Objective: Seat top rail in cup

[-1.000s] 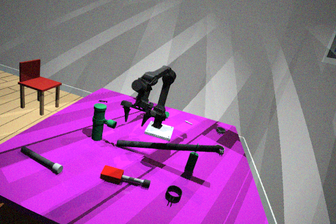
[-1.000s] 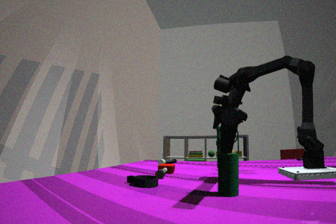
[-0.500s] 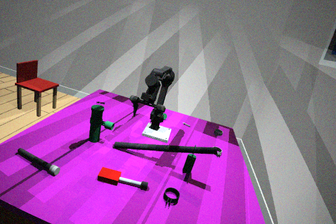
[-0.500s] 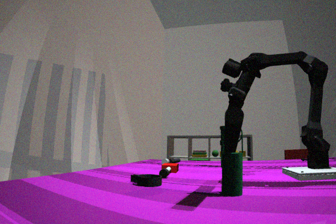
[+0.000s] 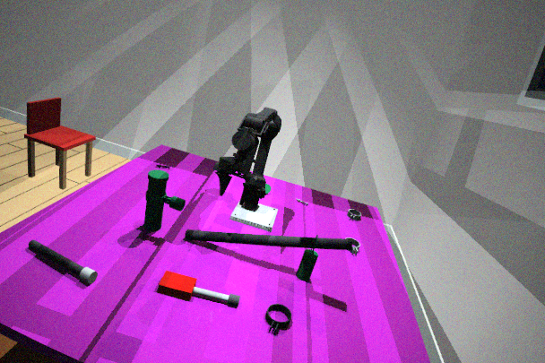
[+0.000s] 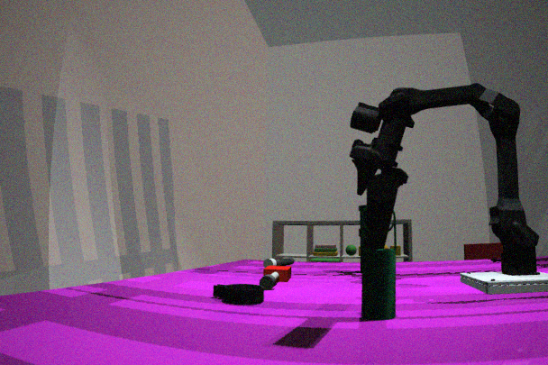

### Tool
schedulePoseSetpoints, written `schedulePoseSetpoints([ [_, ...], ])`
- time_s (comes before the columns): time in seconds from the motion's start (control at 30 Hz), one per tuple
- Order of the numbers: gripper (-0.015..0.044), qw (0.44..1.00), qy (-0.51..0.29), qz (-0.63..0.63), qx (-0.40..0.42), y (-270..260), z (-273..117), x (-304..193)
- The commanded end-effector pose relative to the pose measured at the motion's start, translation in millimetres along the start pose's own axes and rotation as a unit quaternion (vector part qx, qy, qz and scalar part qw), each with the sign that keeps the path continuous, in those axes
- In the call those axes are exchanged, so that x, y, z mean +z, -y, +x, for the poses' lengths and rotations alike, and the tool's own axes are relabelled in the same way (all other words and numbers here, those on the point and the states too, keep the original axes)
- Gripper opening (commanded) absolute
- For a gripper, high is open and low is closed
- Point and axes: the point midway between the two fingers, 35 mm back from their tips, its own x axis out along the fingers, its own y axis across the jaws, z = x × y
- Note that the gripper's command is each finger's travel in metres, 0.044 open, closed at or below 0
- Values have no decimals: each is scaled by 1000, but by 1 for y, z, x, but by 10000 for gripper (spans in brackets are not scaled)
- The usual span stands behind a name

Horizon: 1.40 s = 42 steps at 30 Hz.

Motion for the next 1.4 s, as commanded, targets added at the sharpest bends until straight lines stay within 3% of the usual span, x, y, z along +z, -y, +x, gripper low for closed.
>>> schedulePoseSetpoints([
  [0.0,440,968,-66,234,-58,-4,30,-3],
  [0.13,440,900,-93,409,-122,-5,51,-8],
  [0.23,440,866,-97,468,-148,-6,59,-10],
  [0.67,440,866,-97,468,-148,-6,59,-10],
  [0.9,440,866,-97,468,-148,0,90,-20],
  [1.37,440,866,-97,468,-148,3,108,-26],
])
